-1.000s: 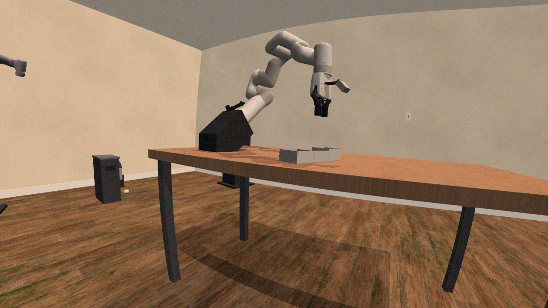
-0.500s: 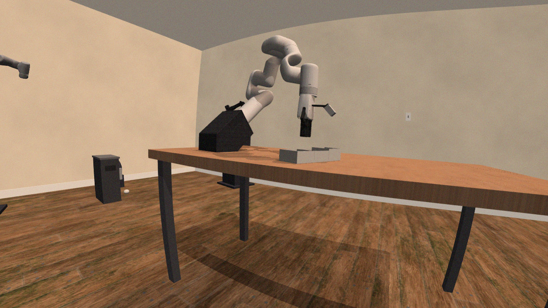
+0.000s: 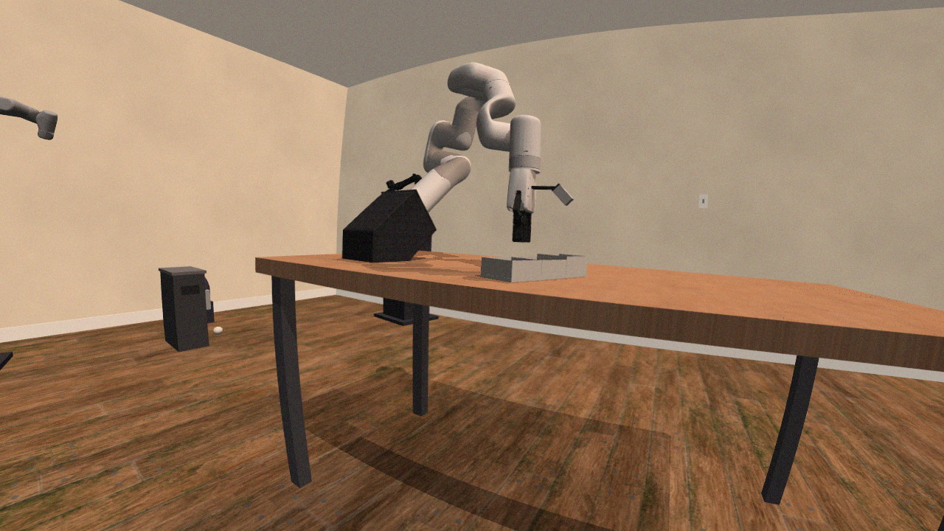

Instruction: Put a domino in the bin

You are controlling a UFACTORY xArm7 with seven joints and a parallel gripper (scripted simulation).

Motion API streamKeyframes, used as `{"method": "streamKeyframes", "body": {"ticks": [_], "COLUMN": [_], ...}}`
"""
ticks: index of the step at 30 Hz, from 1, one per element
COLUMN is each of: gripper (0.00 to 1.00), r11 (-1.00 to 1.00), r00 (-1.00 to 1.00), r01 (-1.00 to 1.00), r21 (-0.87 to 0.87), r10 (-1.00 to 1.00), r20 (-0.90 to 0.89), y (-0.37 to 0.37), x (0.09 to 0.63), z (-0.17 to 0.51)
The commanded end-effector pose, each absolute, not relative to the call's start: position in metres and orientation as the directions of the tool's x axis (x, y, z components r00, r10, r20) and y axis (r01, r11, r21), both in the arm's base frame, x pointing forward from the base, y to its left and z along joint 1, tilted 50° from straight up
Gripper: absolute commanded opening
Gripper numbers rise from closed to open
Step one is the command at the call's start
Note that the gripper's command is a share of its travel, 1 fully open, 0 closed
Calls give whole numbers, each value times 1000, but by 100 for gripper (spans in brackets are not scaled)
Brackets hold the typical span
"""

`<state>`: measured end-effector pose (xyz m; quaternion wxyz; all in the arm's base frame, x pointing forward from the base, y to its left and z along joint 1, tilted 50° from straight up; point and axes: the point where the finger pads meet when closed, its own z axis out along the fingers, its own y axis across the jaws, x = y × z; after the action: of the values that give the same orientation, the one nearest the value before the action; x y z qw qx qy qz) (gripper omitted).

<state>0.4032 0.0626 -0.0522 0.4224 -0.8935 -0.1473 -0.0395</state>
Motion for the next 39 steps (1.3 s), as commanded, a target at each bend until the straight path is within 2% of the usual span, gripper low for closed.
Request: {"method": "streamKeyframes", "body": {"ticks": [1,39], "gripper": [41,41], "r11": [-602,-602], "r00": [954,954], "r01": [296,296], "r21": [-741,-741], "r10": [227,227], "r20": [197,197], "y": [62,72], "x": [405,406], "z": [-52,-58]}}
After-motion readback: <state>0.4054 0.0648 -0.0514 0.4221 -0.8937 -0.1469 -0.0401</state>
